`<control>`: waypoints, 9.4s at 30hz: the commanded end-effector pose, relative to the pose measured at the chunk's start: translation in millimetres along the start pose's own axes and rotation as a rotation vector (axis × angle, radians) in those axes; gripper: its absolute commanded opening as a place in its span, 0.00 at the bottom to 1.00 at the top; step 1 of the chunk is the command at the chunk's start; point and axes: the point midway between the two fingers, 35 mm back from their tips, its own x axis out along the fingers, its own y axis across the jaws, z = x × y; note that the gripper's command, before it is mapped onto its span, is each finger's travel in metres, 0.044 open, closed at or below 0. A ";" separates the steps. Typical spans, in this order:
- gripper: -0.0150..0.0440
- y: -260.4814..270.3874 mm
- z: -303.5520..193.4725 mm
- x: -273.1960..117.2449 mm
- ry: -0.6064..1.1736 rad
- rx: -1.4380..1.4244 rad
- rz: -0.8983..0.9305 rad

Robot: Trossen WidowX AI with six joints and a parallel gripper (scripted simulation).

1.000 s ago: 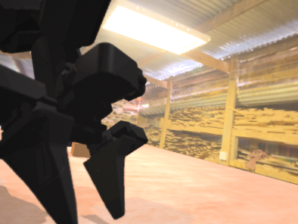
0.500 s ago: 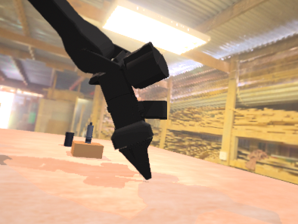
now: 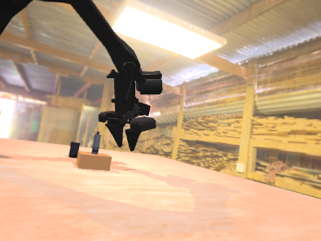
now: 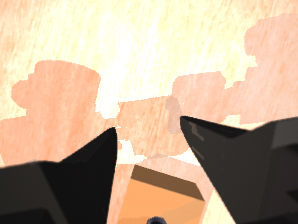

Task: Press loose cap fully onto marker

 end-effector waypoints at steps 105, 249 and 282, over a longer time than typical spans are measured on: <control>0.25 177.2 -36.5 -21.3 0.334 -0.870 0.053; 0.25 21.1 -59.0 -96.5 0.293 0.423 -0.167; 0.25 17.3 -66.5 -66.3 0.281 0.427 -0.167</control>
